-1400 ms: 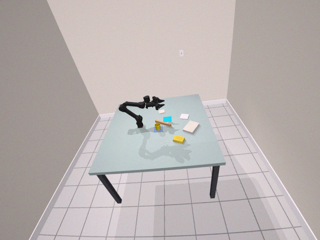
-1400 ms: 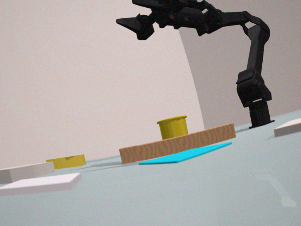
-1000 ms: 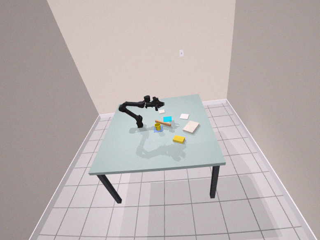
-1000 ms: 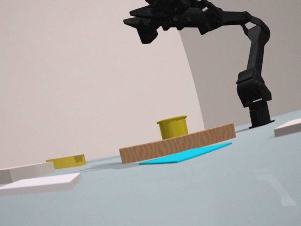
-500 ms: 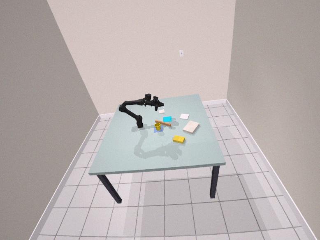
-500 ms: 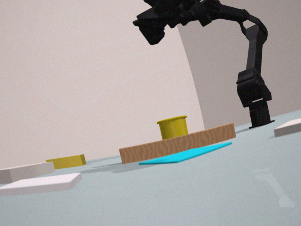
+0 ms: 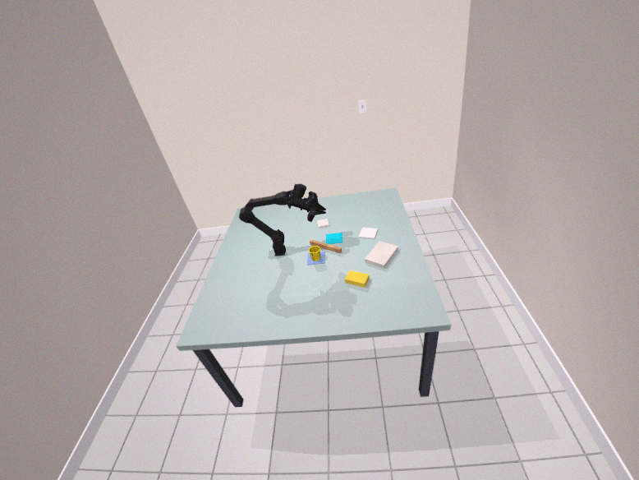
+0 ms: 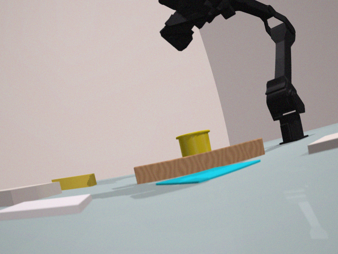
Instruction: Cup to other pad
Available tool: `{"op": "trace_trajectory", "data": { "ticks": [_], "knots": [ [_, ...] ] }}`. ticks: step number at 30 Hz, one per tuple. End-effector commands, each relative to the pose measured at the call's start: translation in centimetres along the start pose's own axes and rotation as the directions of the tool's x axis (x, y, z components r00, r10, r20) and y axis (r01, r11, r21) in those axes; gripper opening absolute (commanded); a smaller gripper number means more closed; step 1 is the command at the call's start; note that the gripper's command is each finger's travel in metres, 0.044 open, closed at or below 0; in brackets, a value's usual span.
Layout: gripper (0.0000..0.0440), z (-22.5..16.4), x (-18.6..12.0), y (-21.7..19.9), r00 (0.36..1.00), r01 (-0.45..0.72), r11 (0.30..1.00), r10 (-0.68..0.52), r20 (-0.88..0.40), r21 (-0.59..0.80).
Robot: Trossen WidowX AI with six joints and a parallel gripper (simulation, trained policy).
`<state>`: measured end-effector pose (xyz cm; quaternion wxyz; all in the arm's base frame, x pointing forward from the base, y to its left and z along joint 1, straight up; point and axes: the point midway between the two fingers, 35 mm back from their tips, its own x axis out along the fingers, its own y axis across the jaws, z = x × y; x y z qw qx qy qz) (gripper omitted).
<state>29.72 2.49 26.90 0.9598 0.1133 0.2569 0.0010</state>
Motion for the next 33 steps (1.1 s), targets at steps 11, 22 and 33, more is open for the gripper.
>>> {"op": "trace_trajectory", "data": {
  "ticks": [11, 22, 33],
  "knots": [
    [0.0121, -2.1, 0.0, 0.1, 0.973, 0.046, 0.999, -0.041, -0.226, 0.02],
    [0.0132, -3.7, -0.5, -0.3, 0.915, 0.097, 0.995, -0.092, -0.393, -0.006],
    [0.0129, -5.1, -1.1, -1.3, 0.826, 0.144, 0.988, -0.153, -0.542, -0.059]
  ]
}}
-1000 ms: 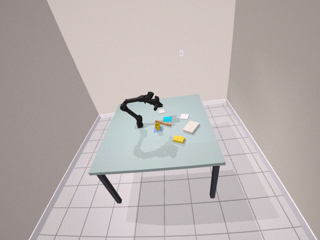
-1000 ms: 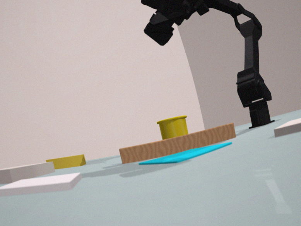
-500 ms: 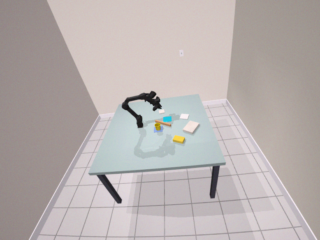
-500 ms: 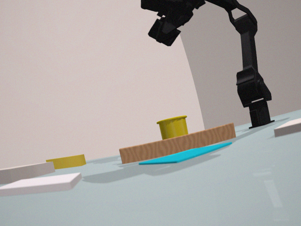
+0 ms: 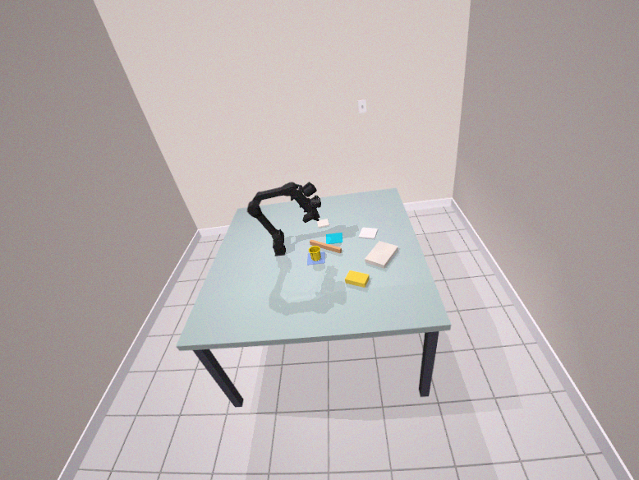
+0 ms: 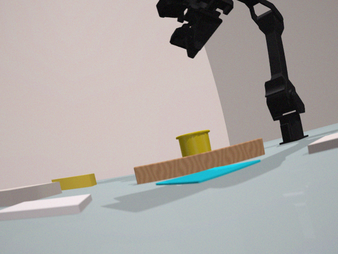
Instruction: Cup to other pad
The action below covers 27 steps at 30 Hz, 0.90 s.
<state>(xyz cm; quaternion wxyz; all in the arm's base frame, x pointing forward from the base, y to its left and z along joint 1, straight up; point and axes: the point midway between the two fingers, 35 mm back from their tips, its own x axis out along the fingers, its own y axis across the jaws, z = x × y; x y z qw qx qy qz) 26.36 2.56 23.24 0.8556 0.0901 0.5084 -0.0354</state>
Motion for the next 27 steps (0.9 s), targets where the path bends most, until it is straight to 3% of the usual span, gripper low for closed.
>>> {"op": "trace_trajectory", "data": {
  "ticks": [1, 27],
  "knots": [
    [0.013, -0.4, 0.3, -0.4, 0.998, 0.027, 1.0, -0.028, -0.056, -0.016],
    [0.0155, -2.9, 2.4, -4.3, 0.912, 0.127, 0.986, -0.159, -0.377, -0.11]
  ]
}}
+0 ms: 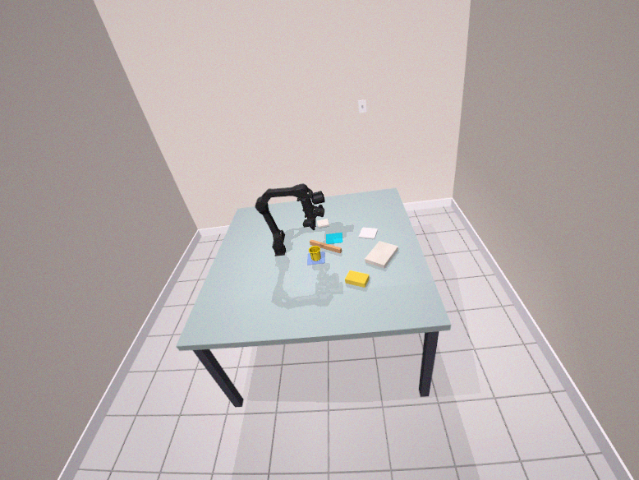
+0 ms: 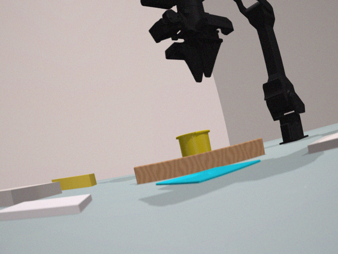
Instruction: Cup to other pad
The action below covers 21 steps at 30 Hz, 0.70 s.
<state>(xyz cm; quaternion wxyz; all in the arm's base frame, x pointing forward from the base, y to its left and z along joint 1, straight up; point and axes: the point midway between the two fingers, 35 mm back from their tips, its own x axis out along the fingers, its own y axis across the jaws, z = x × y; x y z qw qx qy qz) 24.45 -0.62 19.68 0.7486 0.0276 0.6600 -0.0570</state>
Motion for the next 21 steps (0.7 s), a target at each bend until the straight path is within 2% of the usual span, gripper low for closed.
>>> {"op": "trace_trajectory", "data": {
  "ticks": [1, 21],
  "knots": [
    [0.0156, -0.2, 0.6, -0.5, 0.999, 0.014, 1.0, -0.014, -0.043, -0.008],
    [0.0186, -0.8, 4.3, -3.0, 0.986, 0.042, 0.999, -0.045, -0.159, -0.02]
  ]
}}
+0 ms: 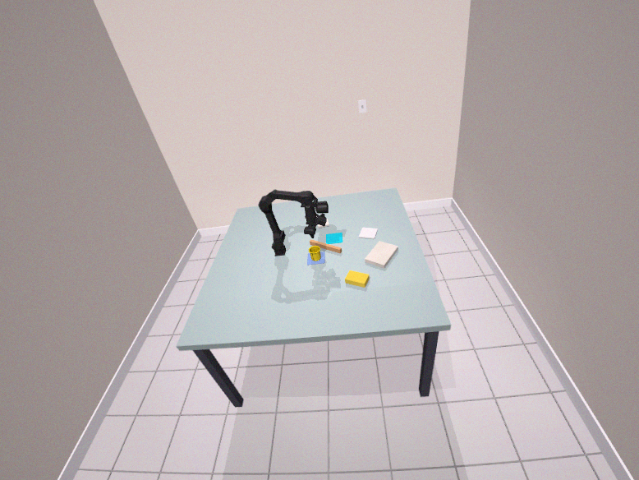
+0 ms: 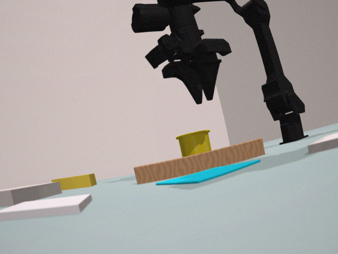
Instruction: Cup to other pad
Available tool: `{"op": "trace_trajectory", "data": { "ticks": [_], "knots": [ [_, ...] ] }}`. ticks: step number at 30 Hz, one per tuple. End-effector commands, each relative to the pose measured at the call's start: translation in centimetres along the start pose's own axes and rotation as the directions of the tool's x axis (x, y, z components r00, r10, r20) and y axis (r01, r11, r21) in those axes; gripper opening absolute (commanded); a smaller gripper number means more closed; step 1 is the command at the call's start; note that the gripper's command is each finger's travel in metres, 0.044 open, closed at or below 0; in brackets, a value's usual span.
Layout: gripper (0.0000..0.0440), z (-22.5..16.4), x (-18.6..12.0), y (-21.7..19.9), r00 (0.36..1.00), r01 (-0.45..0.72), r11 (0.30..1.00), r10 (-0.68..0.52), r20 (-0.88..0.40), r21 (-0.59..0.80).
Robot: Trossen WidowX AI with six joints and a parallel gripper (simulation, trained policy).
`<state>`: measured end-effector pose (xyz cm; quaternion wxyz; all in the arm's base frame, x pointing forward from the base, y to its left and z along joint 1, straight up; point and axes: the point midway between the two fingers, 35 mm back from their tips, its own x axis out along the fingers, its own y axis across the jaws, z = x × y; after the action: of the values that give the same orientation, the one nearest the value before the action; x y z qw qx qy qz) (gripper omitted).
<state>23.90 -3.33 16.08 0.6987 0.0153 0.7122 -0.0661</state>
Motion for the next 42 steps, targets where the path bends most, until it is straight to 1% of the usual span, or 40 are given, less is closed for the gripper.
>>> {"op": "trace_trajectory", "data": {
  "ticks": [1, 22, 37, 38, 42],
  "knots": [
    [0.0188, 0.0, 0.9, -0.5, 1.0, 0.006, 1.0, -0.006, -0.022, -0.009],
    [0.02, -0.3, 5.5, -2.4, 0.996, 0.004, 0.996, -0.011, -0.087, -0.085],
    [0.02, -0.7, 9.8, -2.9, 0.993, -0.024, 0.973, -0.004, -0.118, -0.23],
    [0.019, -0.7, 10.0, -2.8, 0.993, -0.026, 0.97, -0.003, -0.118, -0.244],
    [0.0092, -0.7, 10.6, -3.0, 0.993, -0.028, 0.953, -0.008, -0.118, -0.3]
  ]
}}
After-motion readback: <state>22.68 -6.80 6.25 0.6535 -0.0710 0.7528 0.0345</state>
